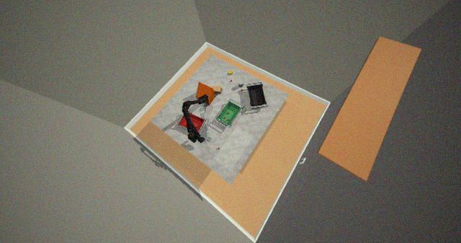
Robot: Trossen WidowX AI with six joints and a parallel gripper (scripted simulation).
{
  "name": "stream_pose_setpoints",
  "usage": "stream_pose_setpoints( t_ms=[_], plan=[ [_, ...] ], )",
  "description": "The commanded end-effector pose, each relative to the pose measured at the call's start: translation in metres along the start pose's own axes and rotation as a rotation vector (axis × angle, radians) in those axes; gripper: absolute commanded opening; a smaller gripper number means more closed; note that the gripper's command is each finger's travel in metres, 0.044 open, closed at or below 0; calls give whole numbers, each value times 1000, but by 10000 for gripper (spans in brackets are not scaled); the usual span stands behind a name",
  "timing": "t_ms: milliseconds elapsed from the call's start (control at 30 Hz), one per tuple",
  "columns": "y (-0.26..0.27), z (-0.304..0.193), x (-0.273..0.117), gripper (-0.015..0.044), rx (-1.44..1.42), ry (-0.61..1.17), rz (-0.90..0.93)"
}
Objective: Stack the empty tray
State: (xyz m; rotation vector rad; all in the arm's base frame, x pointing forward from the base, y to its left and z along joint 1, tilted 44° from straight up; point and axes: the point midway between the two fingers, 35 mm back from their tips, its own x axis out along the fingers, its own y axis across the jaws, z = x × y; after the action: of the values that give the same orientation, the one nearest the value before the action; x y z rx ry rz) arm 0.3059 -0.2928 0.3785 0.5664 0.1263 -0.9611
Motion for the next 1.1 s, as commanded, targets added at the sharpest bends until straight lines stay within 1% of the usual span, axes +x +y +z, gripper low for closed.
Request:
stream_pose_setpoints(
  t_ms=[0,100,300,467,600,667,700,900,1067],
  plan=[
    [9,-25,4,88,-88,63,-17],
    [19,-55,8,88,-184,141,-38],
    [50,-153,0,88,-586,388,-92],
    [69,-231,-29,88,-1038,555,-124],
    [80,-279,-62,88,-1445,625,-135],
    [84,-292,-74,88,-1583,634,-138],
    [84,-293,-76,88,-1601,634,-138],
    [83,-294,-74,88,-1601,634,-138],
    [77,-298,-61,88,-1600,634,-138]
  ],
)
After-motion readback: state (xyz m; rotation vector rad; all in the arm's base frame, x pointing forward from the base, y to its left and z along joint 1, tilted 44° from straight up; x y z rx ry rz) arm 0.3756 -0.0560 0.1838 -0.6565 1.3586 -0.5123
